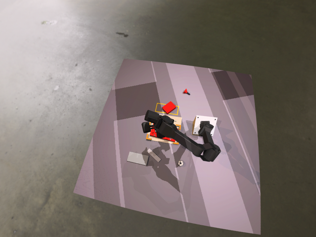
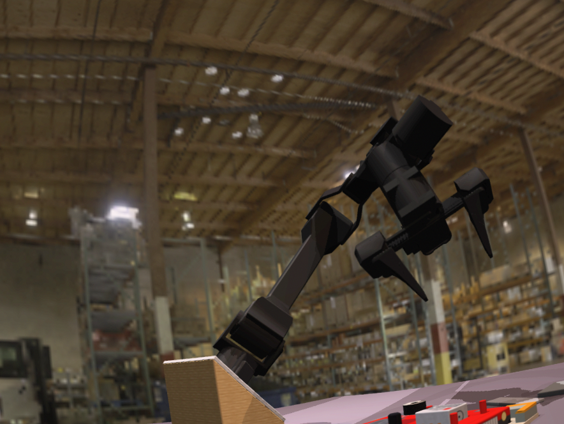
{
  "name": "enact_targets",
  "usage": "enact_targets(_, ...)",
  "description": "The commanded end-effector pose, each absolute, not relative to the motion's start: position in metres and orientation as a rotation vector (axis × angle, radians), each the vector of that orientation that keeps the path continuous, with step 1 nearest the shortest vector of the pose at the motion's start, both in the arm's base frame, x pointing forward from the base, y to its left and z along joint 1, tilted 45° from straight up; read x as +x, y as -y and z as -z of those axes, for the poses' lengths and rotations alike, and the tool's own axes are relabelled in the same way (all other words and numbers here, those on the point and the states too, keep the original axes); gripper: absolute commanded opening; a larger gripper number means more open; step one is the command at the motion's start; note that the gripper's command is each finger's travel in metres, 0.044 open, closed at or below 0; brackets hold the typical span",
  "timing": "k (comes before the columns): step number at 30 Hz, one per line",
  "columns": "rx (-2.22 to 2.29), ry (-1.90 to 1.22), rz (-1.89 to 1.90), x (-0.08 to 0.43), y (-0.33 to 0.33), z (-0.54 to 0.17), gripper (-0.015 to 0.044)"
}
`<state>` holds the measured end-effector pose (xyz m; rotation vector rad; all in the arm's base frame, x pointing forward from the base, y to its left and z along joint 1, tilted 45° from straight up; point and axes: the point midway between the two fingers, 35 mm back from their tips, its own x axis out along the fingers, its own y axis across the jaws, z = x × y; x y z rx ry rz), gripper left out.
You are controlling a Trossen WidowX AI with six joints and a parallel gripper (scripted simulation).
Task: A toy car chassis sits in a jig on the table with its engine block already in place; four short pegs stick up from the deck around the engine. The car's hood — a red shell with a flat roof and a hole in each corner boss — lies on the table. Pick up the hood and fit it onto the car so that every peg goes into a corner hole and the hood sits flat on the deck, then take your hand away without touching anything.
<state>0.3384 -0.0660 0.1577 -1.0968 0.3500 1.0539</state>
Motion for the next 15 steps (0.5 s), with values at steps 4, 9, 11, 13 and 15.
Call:
enact_targets(4, -0.710, -0.644, -1.047, 0.336, 0.117, -0.072, 0.0440)
enact_targets(9, -0.413, -0.834, -1.023, 0.317, 0.145, -0.006, 0.0440)
enact_targets(11, -0.292, -0.903, -1.011, 0.306, 0.153, 0.020, 0.0440)
enact_targets(13, -0.170, -0.969, -0.998, 0.292, 0.159, 0.047, 0.0440)
enact_targets(15, -0.048, -1.032, -0.984, 0.276, 0.163, 0.072, 0.0440)
